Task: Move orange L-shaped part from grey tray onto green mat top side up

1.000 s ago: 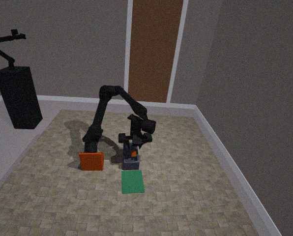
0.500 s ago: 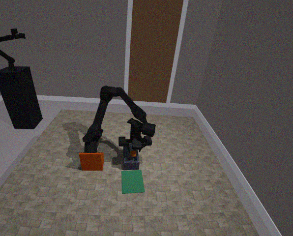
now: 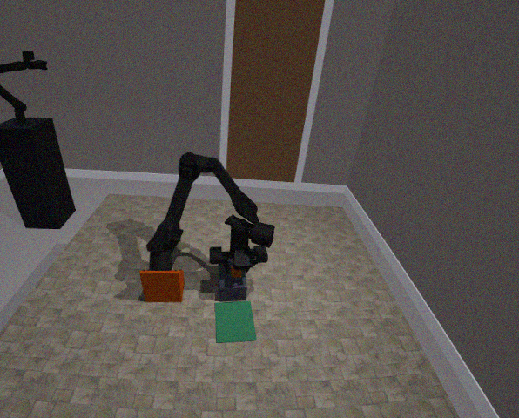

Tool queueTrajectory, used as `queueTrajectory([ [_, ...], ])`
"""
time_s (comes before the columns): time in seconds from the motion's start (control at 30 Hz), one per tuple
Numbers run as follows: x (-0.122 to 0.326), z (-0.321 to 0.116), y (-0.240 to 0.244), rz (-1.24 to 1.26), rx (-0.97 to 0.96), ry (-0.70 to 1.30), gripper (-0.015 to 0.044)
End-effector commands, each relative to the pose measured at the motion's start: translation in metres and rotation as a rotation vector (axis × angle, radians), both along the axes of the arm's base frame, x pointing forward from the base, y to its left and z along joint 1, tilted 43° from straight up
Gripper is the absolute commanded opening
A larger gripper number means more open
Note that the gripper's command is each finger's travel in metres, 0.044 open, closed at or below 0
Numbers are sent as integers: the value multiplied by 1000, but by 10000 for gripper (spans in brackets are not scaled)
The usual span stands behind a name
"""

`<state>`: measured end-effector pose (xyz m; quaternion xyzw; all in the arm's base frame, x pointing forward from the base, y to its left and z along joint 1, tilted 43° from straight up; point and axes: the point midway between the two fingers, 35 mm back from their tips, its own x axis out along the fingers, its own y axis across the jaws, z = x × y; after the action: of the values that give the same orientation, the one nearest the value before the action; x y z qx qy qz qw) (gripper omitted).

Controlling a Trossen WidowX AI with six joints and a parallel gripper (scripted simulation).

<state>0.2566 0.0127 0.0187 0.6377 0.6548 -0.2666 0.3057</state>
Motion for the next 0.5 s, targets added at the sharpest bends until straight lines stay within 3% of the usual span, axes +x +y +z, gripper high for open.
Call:
queueTrajectory([
  [0.0, 0, 0, 0, 0, 0, -1, 228],
  [0.07, 0, 0, 0, 0, 0, -1, 175],
  [0.47, 0, 0, 0, 0, 0, -1, 95],
])
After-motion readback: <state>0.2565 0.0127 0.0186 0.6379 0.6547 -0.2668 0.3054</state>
